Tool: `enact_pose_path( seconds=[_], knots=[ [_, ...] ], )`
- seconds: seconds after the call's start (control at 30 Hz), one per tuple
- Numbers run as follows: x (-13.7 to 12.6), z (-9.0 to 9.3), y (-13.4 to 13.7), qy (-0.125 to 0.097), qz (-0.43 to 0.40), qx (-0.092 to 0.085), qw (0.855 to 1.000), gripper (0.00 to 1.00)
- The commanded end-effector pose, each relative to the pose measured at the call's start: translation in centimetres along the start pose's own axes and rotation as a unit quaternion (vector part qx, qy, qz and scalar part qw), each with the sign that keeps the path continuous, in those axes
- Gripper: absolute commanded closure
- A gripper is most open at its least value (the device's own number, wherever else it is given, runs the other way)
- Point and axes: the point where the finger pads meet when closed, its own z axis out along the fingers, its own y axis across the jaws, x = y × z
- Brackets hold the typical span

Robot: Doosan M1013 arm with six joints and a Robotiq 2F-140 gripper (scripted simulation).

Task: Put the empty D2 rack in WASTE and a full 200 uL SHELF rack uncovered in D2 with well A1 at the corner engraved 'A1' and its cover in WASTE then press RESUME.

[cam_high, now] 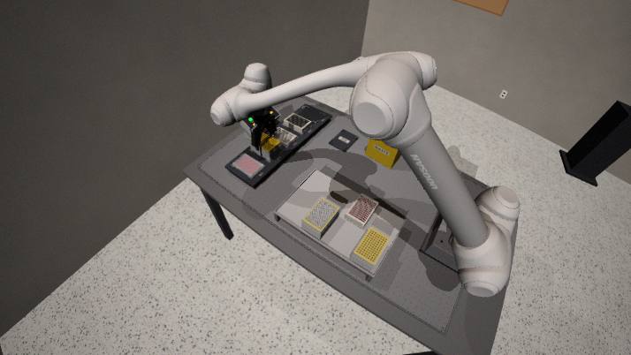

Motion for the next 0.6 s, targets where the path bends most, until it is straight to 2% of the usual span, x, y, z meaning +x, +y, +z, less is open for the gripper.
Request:
enact_pose_path(
  seconds=[0.0, 0.57],
  knots=[
    [0.0, -0.5, 0.0, 0.000, 0.000, 0.000, 1.000, 1.00],
    [0.0, -3.0, 0.0, 0.000, 0.000, 0.000, 1.000, 1.00]
  ],
)
